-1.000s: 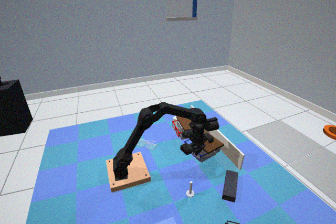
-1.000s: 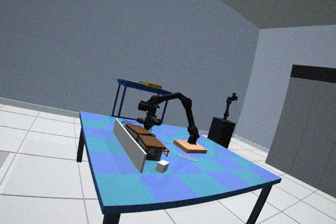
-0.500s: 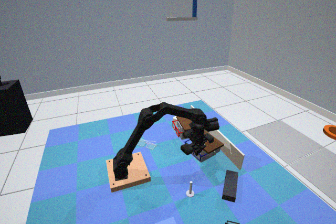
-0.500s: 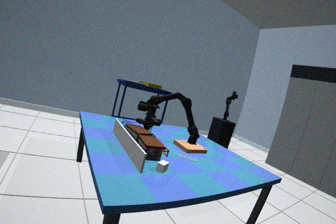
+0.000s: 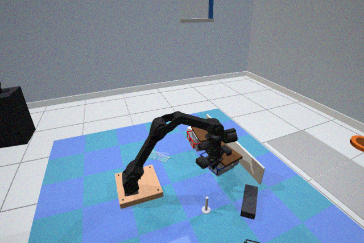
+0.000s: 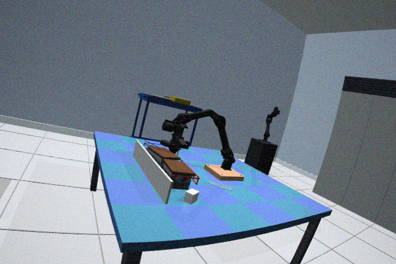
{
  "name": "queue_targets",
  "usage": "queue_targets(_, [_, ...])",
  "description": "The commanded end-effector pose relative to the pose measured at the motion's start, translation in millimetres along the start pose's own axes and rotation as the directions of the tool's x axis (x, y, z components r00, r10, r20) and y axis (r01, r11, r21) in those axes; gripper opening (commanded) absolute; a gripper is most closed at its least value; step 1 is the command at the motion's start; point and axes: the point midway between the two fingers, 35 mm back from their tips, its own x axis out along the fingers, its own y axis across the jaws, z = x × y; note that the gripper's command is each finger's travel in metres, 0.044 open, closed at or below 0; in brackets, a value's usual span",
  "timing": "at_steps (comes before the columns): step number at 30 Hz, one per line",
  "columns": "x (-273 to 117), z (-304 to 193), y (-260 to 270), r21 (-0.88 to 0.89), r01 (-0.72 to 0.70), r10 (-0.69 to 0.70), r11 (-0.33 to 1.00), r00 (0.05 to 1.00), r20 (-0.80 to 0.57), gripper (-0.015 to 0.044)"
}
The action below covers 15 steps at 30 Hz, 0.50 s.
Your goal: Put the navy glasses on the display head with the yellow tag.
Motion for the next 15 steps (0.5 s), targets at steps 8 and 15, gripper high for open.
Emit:
queue_targets(8, [0.5, 0.0, 0.2, 0.000, -0.001, 0.001, 1.000, 1.000, 0.000, 0.0107])
queue_targets(15, [0.5, 0.0, 0.2, 0.000, -0.001, 0.001, 1.000, 1.000, 0.000, 0.0107])
